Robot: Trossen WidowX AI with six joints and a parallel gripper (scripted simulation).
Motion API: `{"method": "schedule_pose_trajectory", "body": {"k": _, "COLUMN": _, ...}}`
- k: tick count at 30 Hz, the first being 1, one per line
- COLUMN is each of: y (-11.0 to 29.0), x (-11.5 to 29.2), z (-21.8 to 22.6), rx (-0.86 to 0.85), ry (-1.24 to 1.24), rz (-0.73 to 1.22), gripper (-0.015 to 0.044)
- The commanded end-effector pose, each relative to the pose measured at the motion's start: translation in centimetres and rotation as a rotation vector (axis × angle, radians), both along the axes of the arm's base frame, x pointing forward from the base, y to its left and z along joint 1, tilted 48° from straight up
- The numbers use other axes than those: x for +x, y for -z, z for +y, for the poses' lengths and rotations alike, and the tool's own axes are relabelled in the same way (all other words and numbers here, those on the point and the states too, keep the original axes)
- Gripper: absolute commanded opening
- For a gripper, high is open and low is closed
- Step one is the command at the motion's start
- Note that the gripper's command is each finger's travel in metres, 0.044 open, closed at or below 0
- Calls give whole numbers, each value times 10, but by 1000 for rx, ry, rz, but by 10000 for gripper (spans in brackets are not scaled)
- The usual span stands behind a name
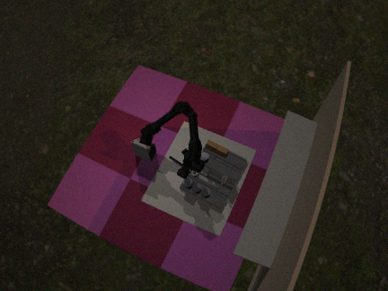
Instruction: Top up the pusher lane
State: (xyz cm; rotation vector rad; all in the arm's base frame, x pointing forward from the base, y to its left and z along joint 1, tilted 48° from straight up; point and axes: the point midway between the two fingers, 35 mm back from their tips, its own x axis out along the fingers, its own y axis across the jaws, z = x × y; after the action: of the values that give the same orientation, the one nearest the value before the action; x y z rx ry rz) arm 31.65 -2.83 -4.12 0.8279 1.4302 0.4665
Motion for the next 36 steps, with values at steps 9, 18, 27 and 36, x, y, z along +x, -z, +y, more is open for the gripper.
{"method": "schedule_pose_trajectory", "body": {"k": 9, "y": 1, "x": 11, "z": -3, "rx": -1, "ry": 6, "rz": -11, "gripper": 0}}
{"method": "schedule_pose_trajectory", "body": {"k": 18, "y": 1, "x": 16, "z": -4, "rx": -1, "ry": 6, "rz": -12, "gripper": 0}}
{"method": "schedule_pose_trajectory", "body": {"k": 27, "y": 2, "x": 20, "z": -5, "rx": -1, "ry": 6, "rz": -12, "gripper": 0}}
{"method": "schedule_pose_trajectory", "body": {"k": 36, "y": 2, "x": 24, "z": -7, "rx": -1, "ry": 6, "rz": -12, "gripper": 0}}
